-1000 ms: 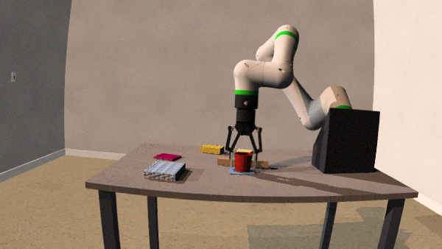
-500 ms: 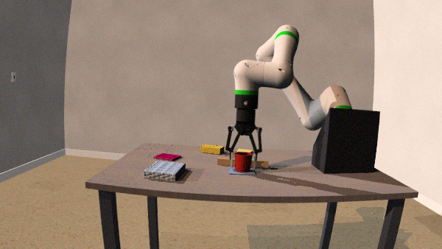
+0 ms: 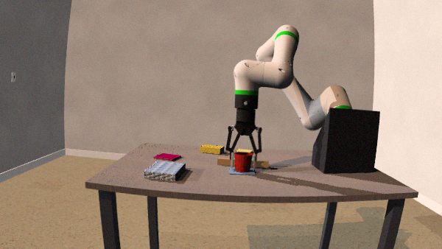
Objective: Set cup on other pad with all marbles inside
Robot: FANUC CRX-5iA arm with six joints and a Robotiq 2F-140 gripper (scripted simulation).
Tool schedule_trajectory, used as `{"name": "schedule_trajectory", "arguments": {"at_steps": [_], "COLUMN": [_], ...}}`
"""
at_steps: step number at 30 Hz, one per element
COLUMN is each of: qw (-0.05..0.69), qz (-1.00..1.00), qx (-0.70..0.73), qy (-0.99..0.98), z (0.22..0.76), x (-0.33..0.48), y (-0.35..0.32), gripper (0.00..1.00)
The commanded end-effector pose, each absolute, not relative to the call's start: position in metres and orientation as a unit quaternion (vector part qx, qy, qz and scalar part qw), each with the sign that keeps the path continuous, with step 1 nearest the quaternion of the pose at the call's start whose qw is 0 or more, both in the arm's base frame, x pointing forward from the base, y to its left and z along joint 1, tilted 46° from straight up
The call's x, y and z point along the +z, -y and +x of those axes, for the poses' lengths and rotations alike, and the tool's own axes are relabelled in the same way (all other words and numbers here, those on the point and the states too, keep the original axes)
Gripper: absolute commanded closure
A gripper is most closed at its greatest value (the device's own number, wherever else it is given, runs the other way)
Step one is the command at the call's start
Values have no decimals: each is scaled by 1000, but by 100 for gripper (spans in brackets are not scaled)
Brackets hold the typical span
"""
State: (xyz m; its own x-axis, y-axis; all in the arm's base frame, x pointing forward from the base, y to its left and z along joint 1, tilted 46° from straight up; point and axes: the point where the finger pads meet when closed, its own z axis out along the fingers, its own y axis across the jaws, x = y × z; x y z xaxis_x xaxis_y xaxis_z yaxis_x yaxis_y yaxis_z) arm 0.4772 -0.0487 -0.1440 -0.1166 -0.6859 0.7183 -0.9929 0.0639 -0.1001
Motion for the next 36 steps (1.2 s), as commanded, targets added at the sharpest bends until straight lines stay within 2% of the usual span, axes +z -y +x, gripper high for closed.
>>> {"name": "schedule_trajectory", "arguments": {"at_steps": [1,36], "qw": [254,254], "qz": [614,614], "qx": [302,302], "qy": [684,684], "z": [477,477], "x": [-144,-144], "y": [48,48], "gripper": [45,48]}}
